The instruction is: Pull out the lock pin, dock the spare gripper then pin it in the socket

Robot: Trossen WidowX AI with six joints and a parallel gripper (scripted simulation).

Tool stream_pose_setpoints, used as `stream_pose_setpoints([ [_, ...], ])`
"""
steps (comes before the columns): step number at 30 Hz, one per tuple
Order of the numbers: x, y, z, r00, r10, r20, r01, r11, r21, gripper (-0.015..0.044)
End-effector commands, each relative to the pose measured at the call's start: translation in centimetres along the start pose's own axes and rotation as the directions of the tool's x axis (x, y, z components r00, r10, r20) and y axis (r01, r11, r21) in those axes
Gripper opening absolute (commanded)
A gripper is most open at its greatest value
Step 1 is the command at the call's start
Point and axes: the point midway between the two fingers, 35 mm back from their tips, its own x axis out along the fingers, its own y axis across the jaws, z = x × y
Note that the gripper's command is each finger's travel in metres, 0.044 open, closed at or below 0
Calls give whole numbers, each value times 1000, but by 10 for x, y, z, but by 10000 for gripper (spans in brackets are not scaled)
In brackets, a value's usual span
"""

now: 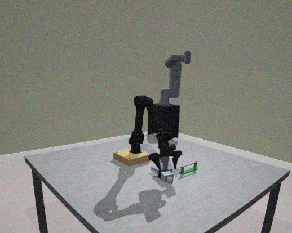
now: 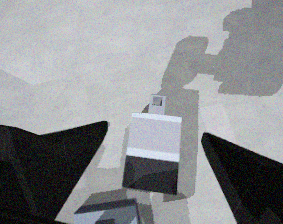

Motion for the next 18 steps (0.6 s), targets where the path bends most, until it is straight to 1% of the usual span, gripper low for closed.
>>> stream_pose_setpoints([
  [1,8,-1,-6,1000,-7,-8,7,1000,3,440],
  [18,32,-2,-19,1000,-7,-8,7,1000,3,440],
])
